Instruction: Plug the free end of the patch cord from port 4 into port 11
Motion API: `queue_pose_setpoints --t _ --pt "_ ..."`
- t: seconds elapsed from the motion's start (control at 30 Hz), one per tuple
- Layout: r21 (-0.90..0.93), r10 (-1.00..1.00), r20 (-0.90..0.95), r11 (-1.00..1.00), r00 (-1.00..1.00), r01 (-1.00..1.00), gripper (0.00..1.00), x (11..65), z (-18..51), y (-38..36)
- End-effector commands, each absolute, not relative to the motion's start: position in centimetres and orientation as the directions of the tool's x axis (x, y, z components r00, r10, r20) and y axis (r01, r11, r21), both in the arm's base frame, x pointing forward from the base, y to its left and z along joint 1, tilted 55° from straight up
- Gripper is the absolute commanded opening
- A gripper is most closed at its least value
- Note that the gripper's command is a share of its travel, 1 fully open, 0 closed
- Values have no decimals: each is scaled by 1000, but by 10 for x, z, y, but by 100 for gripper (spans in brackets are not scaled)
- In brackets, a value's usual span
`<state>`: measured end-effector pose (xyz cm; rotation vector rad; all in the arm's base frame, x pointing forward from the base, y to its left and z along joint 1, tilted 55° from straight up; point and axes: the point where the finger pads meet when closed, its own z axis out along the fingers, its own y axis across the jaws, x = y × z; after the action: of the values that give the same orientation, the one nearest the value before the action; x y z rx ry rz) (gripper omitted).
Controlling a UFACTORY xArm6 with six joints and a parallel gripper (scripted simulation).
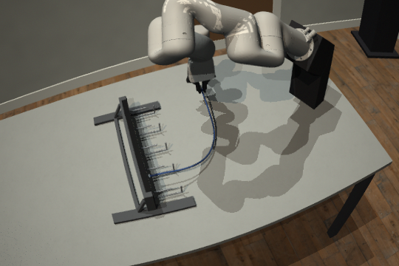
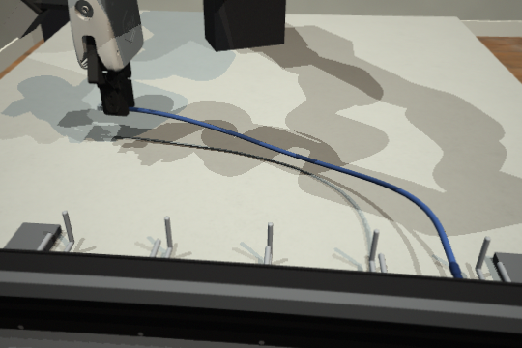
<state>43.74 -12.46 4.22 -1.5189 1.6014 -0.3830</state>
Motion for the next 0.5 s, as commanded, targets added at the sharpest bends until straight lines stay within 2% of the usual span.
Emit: queue_pose_setpoints --t 0.0,0.47 --pt "-730 -920 -372 208 124 -651 0 437 43 -125" --pt "-733 -922 -366 201 129 -650 0 438 44 -125"
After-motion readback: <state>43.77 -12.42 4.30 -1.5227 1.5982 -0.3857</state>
